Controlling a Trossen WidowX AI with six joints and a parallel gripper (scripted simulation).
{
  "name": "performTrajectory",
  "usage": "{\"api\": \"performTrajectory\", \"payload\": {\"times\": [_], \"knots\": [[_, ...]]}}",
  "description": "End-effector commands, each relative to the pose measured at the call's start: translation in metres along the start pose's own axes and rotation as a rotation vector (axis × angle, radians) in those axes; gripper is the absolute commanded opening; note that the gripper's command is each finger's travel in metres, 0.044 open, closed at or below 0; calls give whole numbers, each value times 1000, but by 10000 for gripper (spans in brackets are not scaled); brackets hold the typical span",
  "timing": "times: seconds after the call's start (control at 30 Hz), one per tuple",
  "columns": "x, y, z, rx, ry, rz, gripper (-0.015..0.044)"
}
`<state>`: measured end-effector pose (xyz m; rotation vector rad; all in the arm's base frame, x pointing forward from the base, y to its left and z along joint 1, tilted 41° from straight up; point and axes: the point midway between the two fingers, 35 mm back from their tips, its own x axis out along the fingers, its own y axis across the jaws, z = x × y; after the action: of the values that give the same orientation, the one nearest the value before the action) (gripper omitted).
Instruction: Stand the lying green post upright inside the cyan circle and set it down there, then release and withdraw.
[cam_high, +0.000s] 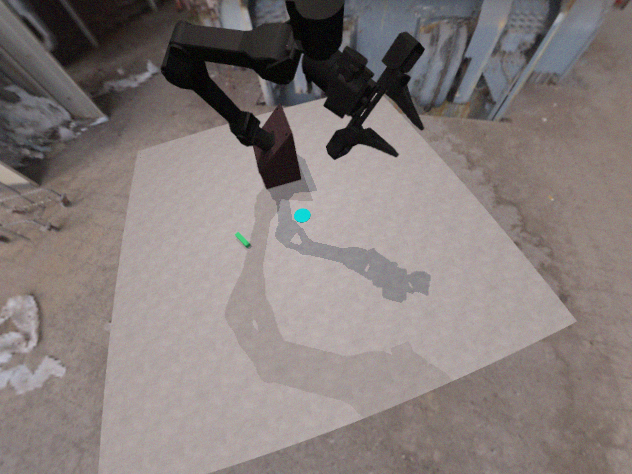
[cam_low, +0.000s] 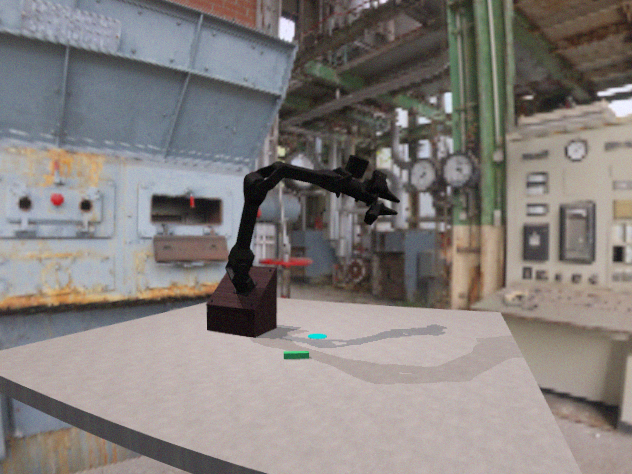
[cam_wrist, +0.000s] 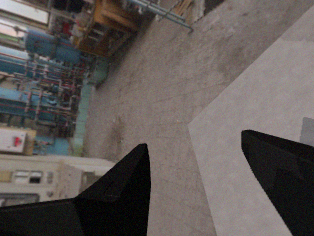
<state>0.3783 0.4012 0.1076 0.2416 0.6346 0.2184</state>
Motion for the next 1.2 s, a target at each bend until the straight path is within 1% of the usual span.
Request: {"api": "performTrajectory", "payload": {"times": [0.0, 0.27, 0.53, 0.87, 1.17], "knots": [[-1, -33, 17, -84, 7, -81, 233], [-5, -120, 45, -283, 86, -285, 233], [-25, -205, 62, -467, 223, -462, 233], [-69, -301, 70, -671, 467, -627, 233], [-124, -374, 66, -821, 742, -702, 233]]}}
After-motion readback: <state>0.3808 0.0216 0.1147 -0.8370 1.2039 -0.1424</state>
